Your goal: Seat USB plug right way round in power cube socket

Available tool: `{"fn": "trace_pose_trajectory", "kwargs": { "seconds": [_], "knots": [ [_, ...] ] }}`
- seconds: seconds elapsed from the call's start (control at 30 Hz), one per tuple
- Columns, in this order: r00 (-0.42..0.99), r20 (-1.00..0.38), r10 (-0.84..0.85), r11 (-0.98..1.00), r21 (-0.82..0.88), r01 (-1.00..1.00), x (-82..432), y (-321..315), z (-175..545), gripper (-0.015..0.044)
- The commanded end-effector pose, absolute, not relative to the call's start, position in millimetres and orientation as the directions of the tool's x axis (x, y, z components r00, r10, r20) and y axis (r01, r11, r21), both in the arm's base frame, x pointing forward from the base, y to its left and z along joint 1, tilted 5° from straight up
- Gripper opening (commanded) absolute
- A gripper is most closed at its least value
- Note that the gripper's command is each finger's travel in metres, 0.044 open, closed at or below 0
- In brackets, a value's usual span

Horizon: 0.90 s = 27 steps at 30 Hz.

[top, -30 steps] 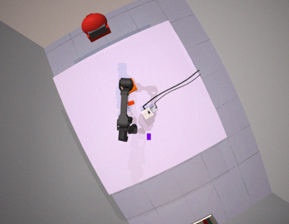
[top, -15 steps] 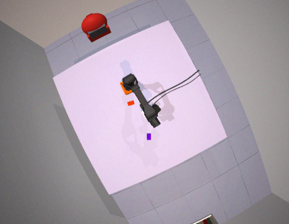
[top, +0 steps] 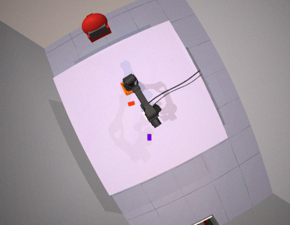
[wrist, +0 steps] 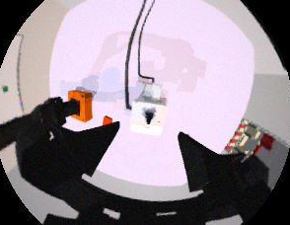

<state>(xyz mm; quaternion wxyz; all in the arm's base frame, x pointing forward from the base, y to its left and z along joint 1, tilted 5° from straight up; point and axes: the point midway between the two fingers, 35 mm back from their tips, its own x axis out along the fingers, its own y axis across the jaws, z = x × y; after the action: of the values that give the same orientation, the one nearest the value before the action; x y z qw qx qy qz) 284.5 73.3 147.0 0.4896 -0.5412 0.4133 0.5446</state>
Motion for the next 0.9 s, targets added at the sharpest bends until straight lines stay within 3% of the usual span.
{"fn": "trace_pose_trajectory", "kwargs": {
  "seconds": [0.0, 0.87],
  "knots": [
    [0.057, -0.995, 0.081, -0.181, -0.071, -0.981, 283, 73, 141, 0.044],
    [0.057, -0.995, 0.081, -0.181, -0.071, -0.981, 284, 75, 120, 0.044]
  ]
}}
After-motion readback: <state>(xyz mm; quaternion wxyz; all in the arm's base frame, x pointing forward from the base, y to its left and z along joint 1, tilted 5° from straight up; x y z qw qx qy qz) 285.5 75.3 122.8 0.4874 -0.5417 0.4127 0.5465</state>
